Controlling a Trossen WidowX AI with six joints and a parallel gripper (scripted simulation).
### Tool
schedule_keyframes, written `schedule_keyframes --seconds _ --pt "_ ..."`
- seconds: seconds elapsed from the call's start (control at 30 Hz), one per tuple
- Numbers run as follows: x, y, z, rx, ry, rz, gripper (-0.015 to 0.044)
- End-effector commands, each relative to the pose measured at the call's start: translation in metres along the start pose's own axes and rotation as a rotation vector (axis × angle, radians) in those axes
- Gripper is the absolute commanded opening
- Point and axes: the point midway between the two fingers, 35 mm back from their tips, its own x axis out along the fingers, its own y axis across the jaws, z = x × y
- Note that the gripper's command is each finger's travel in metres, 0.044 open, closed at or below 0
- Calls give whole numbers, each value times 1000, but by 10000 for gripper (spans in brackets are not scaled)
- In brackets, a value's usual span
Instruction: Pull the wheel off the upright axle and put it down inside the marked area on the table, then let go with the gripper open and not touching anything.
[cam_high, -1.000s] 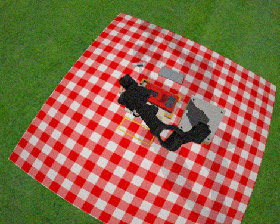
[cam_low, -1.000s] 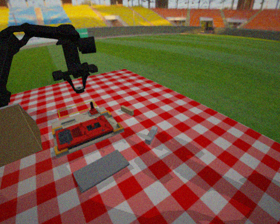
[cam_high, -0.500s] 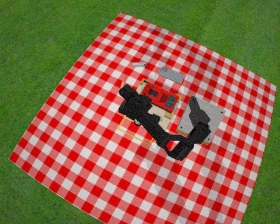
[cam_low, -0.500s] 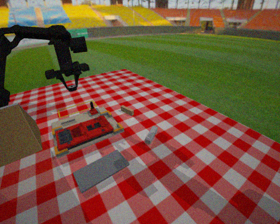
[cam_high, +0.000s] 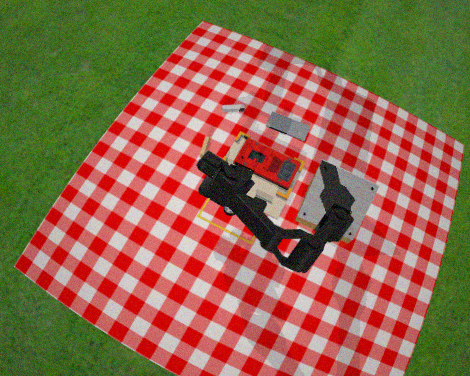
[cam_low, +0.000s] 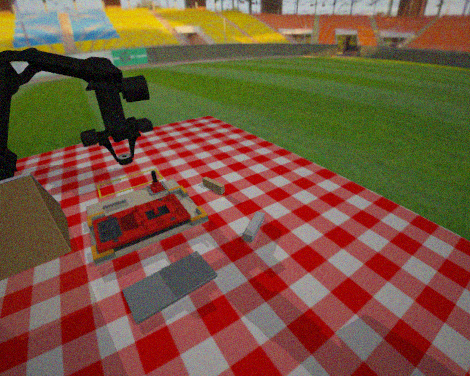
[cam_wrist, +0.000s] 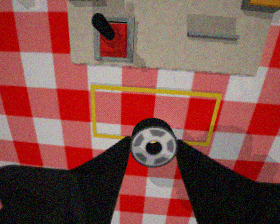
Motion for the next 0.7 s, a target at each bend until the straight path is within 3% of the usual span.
schedule_keyframes --seconds 0.0,0.4,0.67 --pt "18 -1 0 8 5 -7 0" --pt "69 -5 -2 8 12 -7 0" --pt "65 -4 -3 -1 6 -11 210"
